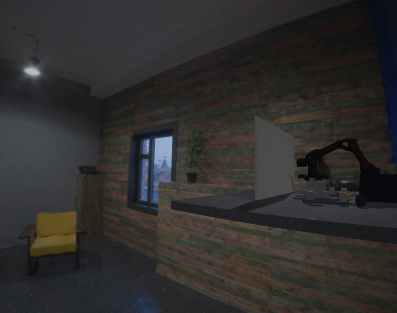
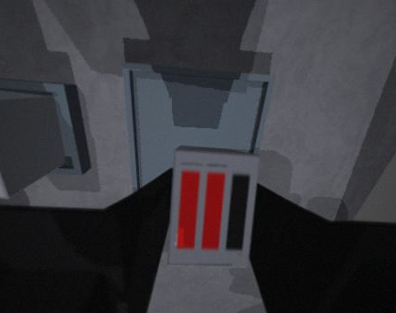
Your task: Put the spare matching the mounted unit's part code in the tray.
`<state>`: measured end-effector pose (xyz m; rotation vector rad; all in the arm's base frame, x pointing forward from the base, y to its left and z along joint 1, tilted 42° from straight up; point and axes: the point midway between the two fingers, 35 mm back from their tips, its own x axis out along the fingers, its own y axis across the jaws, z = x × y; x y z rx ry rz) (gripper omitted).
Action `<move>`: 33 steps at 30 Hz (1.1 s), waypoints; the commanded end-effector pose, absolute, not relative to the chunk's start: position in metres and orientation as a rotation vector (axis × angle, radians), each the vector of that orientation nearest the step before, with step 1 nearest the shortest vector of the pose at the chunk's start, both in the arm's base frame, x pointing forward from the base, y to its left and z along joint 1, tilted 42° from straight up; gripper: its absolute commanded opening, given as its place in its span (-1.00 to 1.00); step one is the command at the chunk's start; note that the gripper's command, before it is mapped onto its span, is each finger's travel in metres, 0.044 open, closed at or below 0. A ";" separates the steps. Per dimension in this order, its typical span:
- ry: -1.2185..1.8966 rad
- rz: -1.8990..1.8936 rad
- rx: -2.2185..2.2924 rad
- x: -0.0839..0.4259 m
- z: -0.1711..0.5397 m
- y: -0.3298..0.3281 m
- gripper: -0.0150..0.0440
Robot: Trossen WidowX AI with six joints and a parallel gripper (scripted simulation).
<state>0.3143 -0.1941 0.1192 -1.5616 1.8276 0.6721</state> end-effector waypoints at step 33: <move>1.831 0.676 -1.562 0.313 0.118 -0.195 1.00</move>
